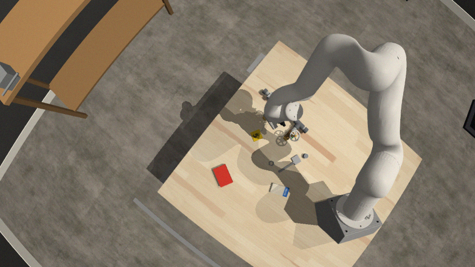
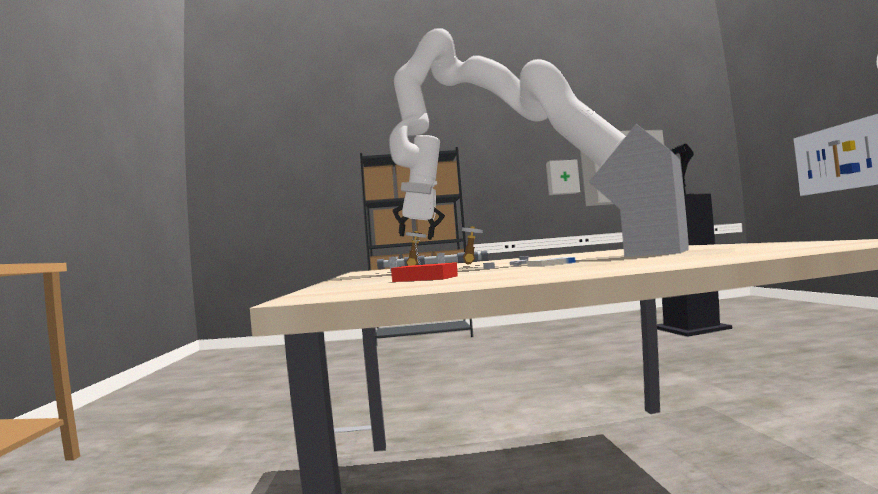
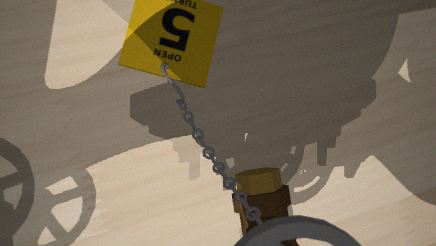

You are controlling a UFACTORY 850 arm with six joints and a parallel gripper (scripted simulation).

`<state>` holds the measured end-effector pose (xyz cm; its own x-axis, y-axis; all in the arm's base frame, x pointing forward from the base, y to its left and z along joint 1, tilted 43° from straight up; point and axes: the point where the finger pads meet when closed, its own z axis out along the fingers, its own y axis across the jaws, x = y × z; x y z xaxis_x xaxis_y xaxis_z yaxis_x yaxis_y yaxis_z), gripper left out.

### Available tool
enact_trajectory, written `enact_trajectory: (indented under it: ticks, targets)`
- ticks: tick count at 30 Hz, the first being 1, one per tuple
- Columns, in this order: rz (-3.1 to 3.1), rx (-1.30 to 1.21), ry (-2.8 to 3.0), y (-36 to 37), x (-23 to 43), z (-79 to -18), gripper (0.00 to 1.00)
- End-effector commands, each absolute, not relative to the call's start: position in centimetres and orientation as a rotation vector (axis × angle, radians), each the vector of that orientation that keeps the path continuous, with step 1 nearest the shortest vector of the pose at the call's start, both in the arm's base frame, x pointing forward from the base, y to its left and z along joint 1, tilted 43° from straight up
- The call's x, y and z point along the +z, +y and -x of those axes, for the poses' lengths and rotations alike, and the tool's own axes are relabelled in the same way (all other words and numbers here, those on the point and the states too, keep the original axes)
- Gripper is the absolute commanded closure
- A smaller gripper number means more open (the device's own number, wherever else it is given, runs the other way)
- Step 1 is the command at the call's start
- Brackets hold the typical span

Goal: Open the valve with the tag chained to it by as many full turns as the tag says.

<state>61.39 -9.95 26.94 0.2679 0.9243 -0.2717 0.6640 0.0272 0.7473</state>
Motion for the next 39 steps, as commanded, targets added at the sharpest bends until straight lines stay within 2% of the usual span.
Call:
enact_trajectory:
  ticks: [1, 11, 12, 28, 29, 39]
  targets:
    - [-1.851, 0.505, 1.307, -9.93, 27.0, -61.42, 0.0]
    - [-2.151, 0.724, 0.891, -9.93, 27.0, -61.42, 0.0]
    - [-2.233, 0.805, 0.735, -9.93, 27.0, -61.42, 0.0]
    - [-2.525, 1.049, -0.078, -9.93, 27.0, -61.42, 0.0]
    - [-2.554, 1.104, -0.274, -9.93, 27.0, -61.42, 0.0]
    - [-2.566, 1.225, -0.927, -9.93, 27.0, -61.42, 0.0]
